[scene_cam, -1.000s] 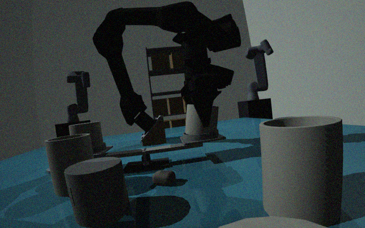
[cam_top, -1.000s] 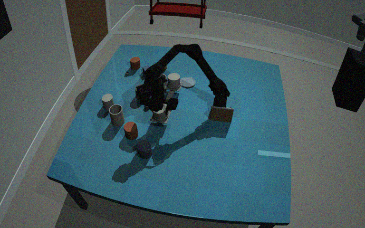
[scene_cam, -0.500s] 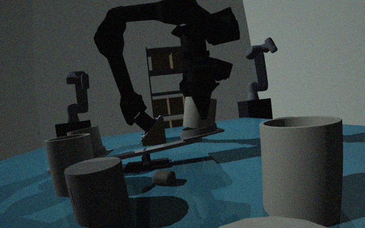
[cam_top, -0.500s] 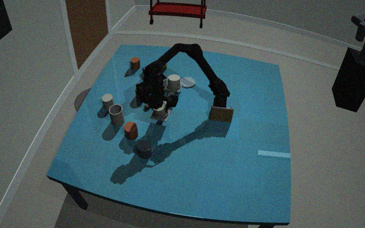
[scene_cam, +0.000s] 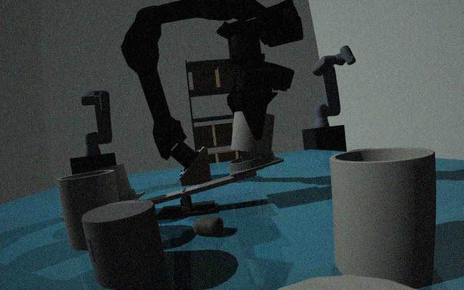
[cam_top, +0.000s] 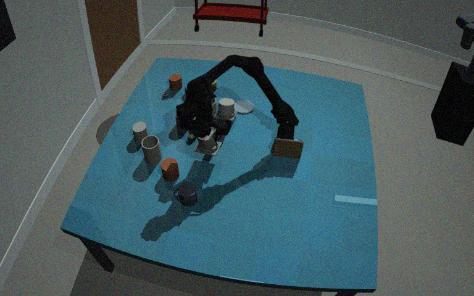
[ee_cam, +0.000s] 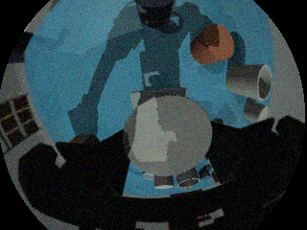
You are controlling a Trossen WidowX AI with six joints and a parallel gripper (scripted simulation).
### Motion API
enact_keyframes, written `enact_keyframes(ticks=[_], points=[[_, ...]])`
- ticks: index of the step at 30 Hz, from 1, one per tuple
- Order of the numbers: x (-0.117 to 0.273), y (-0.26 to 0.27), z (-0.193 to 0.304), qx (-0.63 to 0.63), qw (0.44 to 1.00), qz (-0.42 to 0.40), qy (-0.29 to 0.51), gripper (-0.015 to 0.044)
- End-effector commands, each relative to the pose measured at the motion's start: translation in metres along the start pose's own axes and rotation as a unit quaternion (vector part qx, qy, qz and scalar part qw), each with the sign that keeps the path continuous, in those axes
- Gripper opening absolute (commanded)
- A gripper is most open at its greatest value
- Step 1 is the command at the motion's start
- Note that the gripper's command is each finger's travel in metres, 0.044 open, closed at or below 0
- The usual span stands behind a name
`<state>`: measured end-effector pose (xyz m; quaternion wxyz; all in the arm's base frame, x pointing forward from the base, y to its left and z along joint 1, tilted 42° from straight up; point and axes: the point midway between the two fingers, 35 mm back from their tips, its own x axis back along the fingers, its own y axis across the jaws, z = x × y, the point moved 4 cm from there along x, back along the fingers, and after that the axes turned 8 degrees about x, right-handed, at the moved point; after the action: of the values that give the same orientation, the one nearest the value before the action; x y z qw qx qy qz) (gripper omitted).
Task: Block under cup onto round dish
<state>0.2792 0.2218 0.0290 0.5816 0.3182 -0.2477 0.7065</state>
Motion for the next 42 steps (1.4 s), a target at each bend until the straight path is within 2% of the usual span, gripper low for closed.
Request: enact_keyframes(ticks=[1, 40, 42], points=[[0.012, -0.001, -0.007, -0.004, 1.0, 0.012, -0.013, 0.0], [0.063, 0.007, -0.002, -0.003, 1.0, 0.011, -0.012, 0.0], [0.057, 0.005, -0.001, -0.002, 1.0, 0.009, -0.009, 0.0]])
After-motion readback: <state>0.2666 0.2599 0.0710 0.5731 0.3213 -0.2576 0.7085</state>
